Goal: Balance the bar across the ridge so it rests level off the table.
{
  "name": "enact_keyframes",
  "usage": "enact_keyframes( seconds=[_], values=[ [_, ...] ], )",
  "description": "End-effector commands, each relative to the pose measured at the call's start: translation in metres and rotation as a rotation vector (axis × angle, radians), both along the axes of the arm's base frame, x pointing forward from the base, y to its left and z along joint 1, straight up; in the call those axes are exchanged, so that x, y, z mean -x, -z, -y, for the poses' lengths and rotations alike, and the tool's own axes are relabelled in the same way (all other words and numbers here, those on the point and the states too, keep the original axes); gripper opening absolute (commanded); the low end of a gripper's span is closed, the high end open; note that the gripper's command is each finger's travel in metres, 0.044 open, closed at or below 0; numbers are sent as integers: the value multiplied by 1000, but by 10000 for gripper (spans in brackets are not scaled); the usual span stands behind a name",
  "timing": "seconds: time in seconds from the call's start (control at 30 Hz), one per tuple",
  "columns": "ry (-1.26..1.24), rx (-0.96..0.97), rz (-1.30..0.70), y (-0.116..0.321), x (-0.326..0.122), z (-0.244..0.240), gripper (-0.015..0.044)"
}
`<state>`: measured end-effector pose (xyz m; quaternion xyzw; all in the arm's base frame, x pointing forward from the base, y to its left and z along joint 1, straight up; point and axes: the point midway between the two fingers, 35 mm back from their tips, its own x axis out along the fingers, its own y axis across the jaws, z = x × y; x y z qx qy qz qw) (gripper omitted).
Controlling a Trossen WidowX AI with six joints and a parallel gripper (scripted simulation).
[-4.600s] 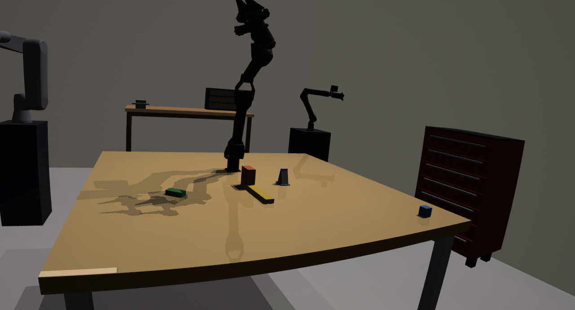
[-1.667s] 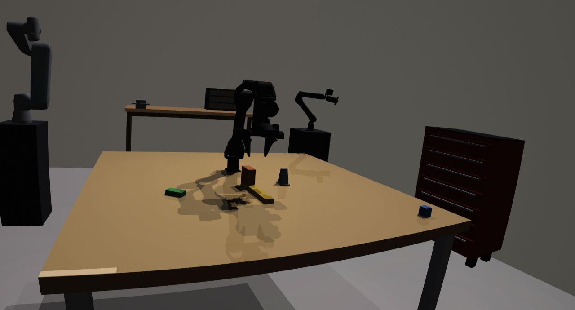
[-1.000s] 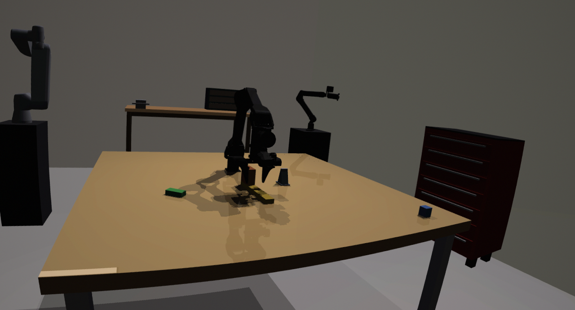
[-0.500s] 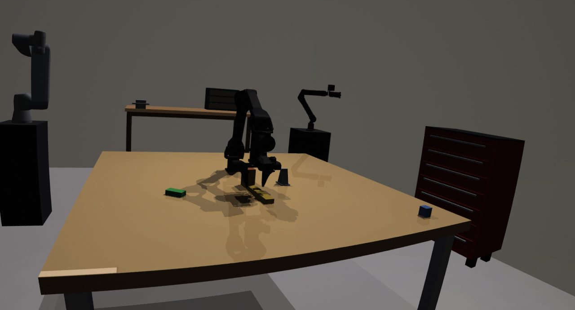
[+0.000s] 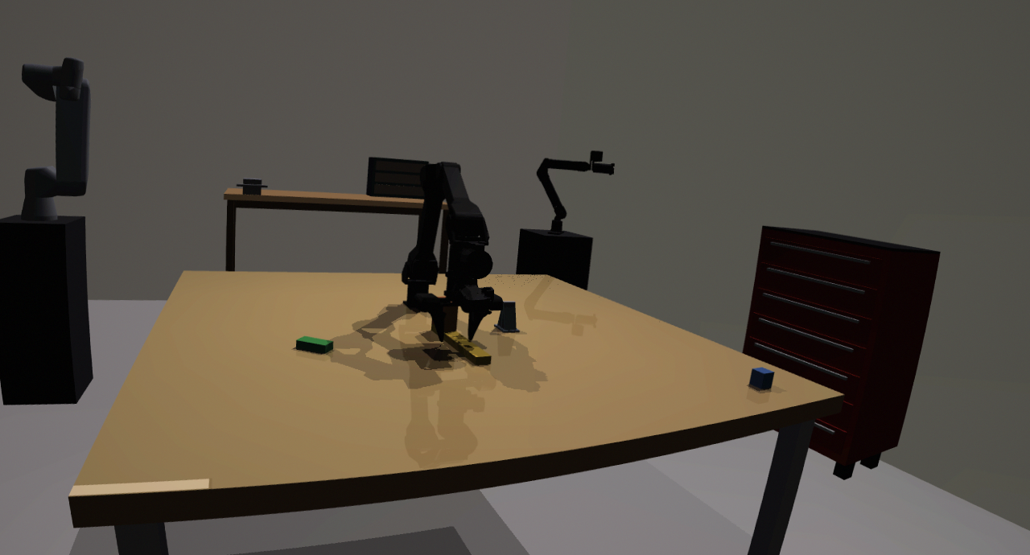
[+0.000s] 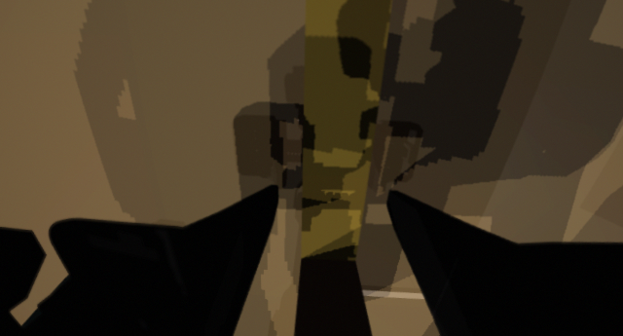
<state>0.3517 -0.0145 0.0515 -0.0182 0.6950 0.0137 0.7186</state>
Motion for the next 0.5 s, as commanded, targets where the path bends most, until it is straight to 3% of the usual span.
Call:
enact_keyframes(
  seconds=[0.0,0.1,0.3,0.47],
  values=[
    [-5,-4,0,1,0,-1,315],
    [-5,-4,0,1,0,-1,315],
    [0,0,0,0,0,0,157],
    [0,0,0,0,0,0,124]
  ],
)
